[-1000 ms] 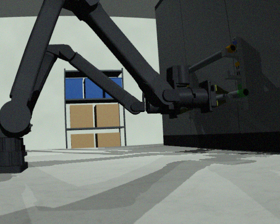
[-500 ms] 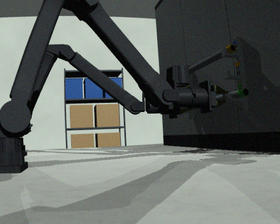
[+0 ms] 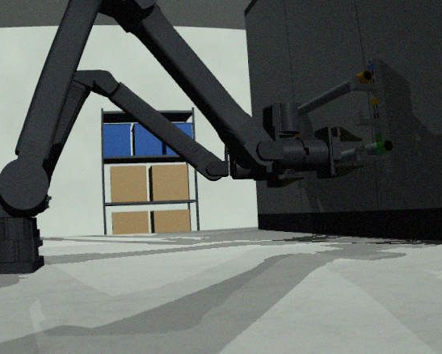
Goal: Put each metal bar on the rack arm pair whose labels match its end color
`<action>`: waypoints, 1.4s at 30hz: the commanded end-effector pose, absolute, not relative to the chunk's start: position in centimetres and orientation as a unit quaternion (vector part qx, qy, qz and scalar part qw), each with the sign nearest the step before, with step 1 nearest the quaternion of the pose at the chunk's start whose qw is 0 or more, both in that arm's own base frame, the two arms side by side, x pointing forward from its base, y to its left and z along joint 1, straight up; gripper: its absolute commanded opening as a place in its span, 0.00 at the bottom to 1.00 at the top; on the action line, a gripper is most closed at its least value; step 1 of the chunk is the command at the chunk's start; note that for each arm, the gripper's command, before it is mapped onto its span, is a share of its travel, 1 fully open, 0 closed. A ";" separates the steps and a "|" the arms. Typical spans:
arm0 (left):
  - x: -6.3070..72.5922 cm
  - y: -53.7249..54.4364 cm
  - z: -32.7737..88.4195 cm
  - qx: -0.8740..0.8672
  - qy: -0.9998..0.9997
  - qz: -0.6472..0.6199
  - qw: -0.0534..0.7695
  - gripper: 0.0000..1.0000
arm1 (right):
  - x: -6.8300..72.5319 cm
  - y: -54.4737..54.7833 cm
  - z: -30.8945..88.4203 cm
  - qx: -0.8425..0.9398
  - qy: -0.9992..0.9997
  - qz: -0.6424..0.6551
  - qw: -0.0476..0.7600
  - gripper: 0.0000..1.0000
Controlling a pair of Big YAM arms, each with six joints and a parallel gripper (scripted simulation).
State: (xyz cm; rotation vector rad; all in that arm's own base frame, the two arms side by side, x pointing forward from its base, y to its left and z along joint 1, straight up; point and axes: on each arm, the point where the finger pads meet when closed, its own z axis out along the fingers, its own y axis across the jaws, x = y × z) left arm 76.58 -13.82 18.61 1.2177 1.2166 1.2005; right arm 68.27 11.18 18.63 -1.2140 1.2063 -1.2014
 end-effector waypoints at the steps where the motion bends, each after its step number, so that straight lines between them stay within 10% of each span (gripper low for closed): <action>1: 77.0 -13.4 20.7 0.485 0.498 0.505 0.512 0.59 | 68.5 11.0 21.7 -0.482 0.491 -0.506 0.519 0.58; 42: 75.8 -13.5 20.6 0.482 0.493 0.511 0.514 0.59 | 67.3 11.0 21.6 -0.482 0.489 -0.507 0.522 0.58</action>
